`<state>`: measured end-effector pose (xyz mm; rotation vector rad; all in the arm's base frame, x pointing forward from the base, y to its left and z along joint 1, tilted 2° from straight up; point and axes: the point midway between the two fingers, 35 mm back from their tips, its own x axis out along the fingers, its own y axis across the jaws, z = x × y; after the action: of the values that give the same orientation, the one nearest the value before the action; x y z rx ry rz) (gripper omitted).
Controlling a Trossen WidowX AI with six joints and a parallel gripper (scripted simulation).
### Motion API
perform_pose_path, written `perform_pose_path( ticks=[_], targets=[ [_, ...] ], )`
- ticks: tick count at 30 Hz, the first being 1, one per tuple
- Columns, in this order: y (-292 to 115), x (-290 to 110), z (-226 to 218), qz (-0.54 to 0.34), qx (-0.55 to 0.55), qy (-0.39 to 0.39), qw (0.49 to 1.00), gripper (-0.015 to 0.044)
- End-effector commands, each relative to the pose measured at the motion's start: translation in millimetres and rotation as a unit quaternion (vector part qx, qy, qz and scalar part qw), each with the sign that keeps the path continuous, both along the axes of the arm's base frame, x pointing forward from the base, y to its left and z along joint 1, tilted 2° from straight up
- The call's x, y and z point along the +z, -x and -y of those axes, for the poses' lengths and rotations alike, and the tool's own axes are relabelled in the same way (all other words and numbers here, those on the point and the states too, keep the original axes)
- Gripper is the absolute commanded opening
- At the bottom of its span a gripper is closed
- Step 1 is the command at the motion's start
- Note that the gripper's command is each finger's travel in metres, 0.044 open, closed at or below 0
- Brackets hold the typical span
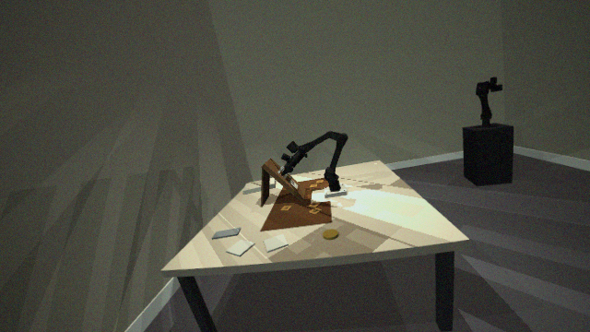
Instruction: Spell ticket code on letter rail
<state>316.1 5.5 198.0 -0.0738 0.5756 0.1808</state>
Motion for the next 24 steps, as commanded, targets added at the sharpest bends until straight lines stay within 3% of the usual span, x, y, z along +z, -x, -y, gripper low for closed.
perform_pose_path(
  ticks=[1, 24],
  targets=[
    [0.7, 1.5, -1.7, 0.003, -0.003, 0.0, 1.0, 0.0],
    [2.7, 1.1, -12.4, 0.003, -0.003, -0.001, 1.0, 0.0]
  ],
)
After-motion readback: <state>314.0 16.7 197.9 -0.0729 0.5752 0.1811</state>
